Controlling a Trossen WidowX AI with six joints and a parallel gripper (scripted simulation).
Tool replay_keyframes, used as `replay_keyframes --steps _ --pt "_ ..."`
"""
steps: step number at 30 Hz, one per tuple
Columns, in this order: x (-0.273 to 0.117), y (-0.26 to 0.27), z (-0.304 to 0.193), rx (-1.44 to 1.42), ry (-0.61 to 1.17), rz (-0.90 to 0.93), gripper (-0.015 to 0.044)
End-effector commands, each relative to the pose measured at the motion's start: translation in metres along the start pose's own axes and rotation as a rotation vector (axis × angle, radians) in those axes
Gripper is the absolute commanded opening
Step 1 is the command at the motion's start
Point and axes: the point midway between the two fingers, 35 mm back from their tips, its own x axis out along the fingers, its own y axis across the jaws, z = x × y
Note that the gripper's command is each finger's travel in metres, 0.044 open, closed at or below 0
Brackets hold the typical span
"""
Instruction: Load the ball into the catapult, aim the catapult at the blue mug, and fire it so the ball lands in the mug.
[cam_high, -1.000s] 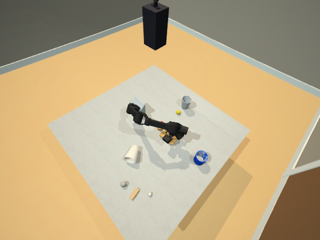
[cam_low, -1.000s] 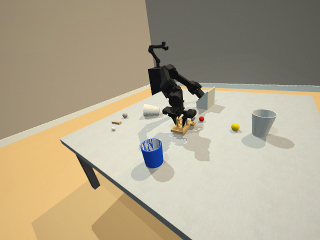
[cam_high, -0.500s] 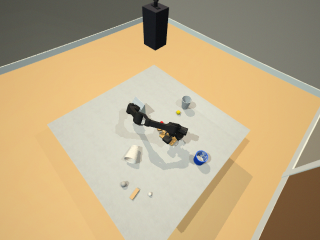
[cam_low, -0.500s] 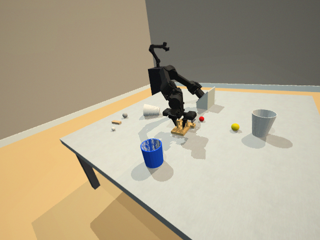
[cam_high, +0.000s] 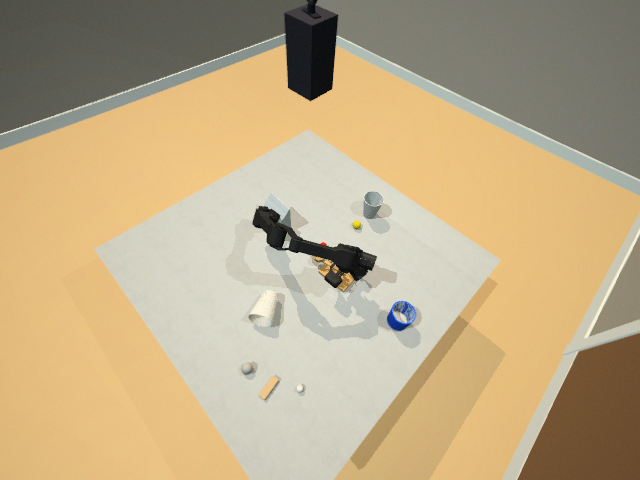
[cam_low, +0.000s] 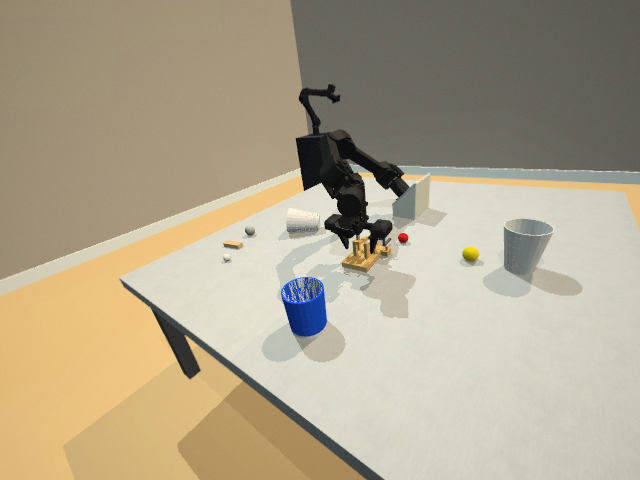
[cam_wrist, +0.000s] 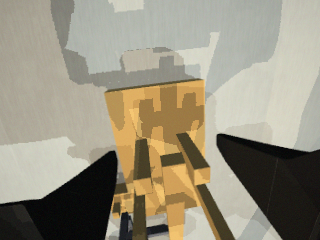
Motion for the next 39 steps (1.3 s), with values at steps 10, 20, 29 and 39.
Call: replay_keyframes --steps 10,20,29,39 --pt "-0.077 0.003 0.002 0.0 -0.02 0.008 0.044" --pt "-0.088 0.003 -0.003 -0.003 -0.026 0.004 0.044" --pt "-0.043 0.003 -0.002 -0.002 -0.026 0.002 0.044" --pt "-0.028 0.003 0.0 -0.002 -0.026 0.002 0.044"
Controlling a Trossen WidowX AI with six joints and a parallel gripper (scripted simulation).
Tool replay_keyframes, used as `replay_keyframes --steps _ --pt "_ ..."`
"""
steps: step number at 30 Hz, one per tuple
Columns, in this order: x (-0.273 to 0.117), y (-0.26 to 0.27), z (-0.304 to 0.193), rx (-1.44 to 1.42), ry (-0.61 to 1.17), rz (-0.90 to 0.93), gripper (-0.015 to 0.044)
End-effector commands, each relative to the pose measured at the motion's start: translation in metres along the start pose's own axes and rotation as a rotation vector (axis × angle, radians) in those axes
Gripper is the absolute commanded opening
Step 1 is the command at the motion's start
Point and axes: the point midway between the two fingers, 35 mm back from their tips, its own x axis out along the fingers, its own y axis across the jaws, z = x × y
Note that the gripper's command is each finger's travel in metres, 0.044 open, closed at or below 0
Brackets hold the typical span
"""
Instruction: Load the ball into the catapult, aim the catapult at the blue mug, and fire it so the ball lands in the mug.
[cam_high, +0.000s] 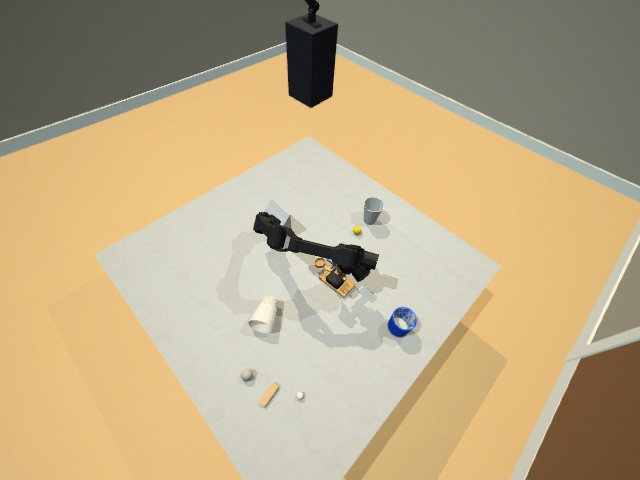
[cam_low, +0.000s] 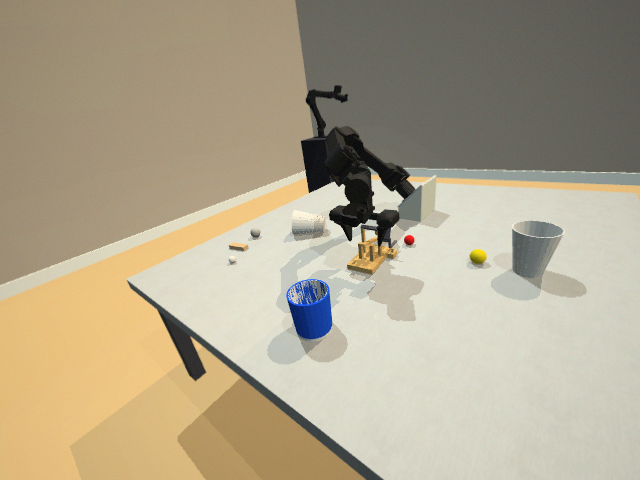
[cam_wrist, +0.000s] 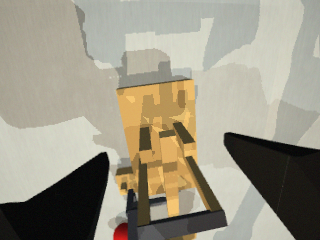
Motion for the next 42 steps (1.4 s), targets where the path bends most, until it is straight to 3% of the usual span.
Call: replay_keyframes --steps 1,25,37,42 --pt "0.008 -0.001 0.0 -0.002 -0.001 -0.003 0.044" --pt "0.044 -0.001 -0.001 -0.002 0.0 -0.006 0.044" --pt "0.041 -0.002 -0.001 0.003 0.002 -0.002 0.0125" --pt "0.041 -0.002 -0.001 0.003 0.002 -0.002 0.0092"
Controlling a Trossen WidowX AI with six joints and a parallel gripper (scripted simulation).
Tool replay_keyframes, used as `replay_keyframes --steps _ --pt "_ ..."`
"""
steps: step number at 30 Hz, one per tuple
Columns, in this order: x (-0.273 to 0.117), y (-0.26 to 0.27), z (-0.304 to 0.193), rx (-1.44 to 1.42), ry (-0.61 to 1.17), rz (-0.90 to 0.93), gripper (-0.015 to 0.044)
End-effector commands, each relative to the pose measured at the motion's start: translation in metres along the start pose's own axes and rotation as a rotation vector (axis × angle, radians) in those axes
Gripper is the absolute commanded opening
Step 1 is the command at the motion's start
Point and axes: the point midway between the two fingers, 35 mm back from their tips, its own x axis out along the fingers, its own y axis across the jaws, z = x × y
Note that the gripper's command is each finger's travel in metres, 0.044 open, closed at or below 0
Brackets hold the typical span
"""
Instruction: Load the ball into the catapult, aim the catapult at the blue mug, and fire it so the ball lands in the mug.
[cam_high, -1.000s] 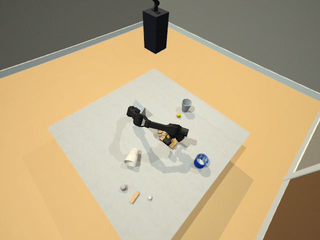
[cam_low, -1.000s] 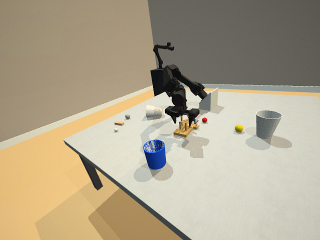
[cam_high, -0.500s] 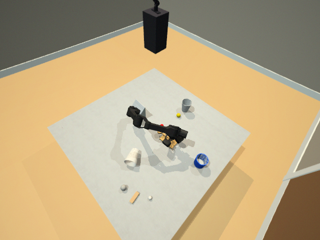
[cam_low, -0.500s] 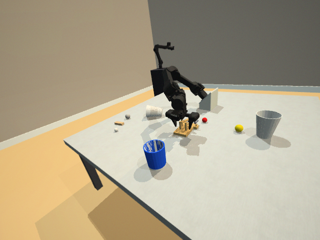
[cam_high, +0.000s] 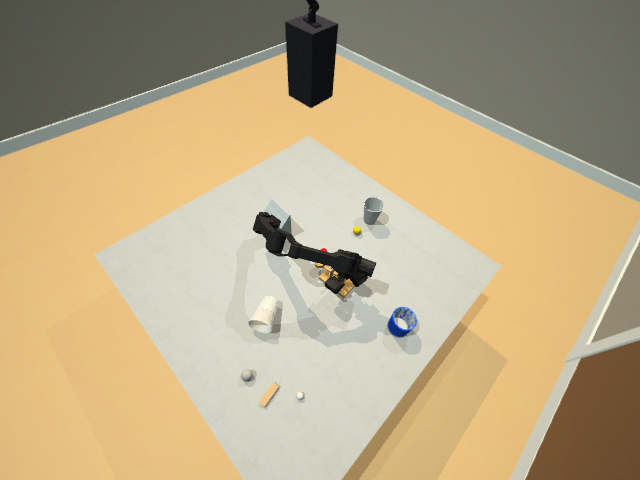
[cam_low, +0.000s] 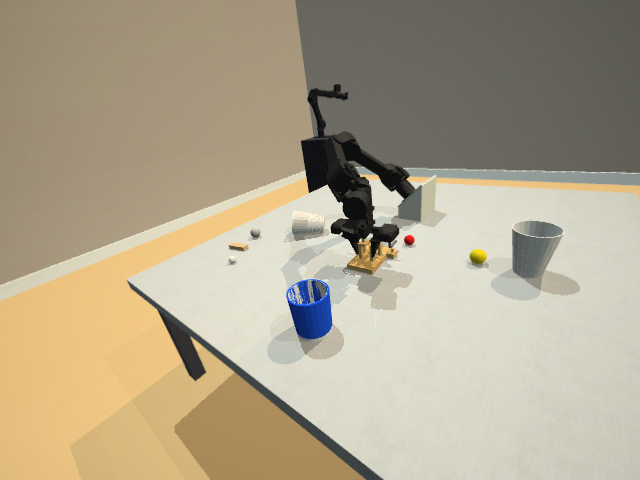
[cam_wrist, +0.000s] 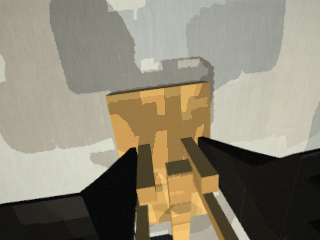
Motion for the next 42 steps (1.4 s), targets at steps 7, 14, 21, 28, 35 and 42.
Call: replay_keyframes --steps 7,14,21,28,35,42 --pt "-0.05 0.001 0.0 0.0 0.0 0.002 0.0" --pt "-0.045 0.002 0.001 -0.005 -0.002 0.0 0.0" --pt "-0.034 0.002 0.002 -0.006 -0.002 -0.001 0.0" --pt "-0.022 0.002 0.002 -0.006 -0.003 -0.001 0.0" --pt "-0.011 0.002 0.002 -0.007 -0.003 -0.002 0.0" --pt "-0.002 0.0 0.001 0.002 0.007 -0.001 0.0"
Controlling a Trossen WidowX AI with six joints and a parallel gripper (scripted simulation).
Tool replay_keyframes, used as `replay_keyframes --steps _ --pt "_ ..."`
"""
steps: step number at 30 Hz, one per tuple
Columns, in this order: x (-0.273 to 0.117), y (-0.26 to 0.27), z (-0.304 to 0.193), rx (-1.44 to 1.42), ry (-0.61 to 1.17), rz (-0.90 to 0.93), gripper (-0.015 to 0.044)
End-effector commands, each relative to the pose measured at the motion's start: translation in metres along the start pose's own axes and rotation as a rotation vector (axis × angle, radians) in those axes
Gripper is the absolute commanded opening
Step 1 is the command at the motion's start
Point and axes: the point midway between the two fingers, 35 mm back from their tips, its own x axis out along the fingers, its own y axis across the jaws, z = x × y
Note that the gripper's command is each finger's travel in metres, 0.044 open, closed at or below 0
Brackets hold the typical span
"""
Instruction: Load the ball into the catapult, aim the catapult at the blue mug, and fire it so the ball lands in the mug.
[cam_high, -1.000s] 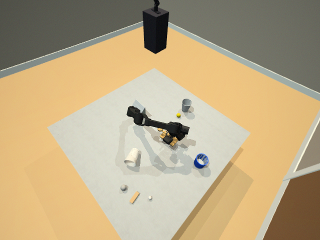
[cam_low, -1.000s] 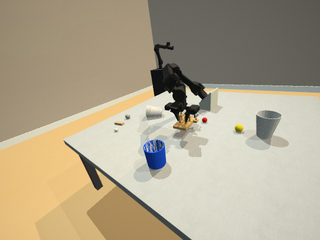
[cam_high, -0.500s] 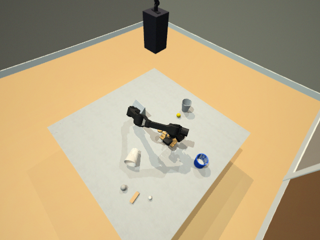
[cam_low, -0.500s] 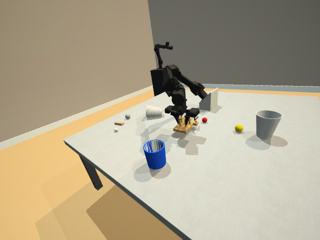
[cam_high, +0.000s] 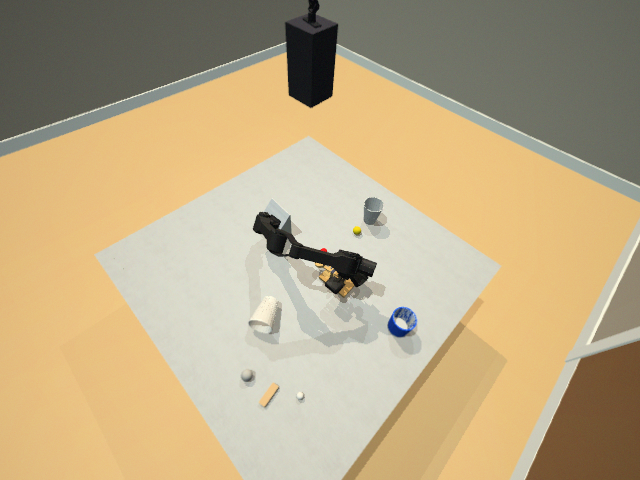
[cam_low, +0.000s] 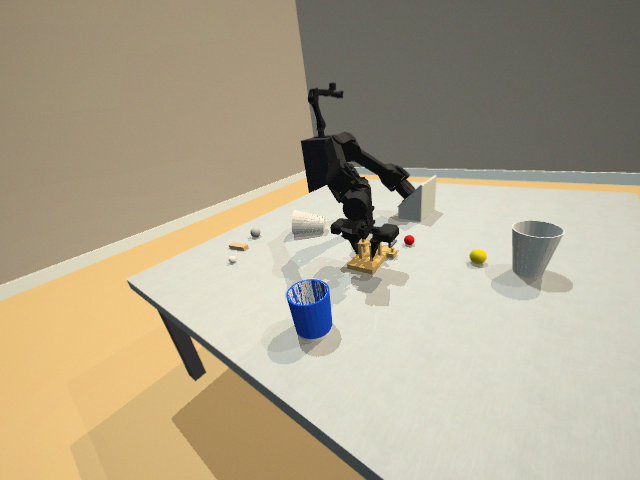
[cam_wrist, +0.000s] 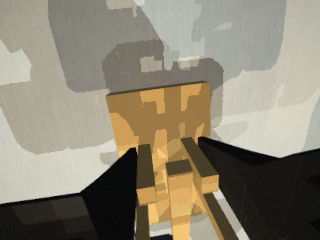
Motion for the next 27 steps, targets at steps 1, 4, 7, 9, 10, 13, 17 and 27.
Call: replay_keyframes --steps 1,4,7,9,10,13,17,27 --pt "-0.001 0.0 0.0 0.0 -0.002 0.0 0.0" --pt "-0.001 0.0 0.0 0.0 -0.002 0.0 0.0" --pt "-0.001 0.0 0.0 0.0 -0.002 0.0 0.0053" --pt "-0.001 0.0 0.0 0.0 -0.002 0.0 0.0105" --pt "-0.001 0.0 0.0 0.0 -0.002 0.0 0.0131" --pt "-0.001 0.0 0.0 0.0 -0.002 0.0 0.021" --pt "-0.001 0.0 0.0 0.0 -0.002 0.0 0.0315" --pt "-0.083 0.002 0.001 -0.002 0.0 0.006 0.044"
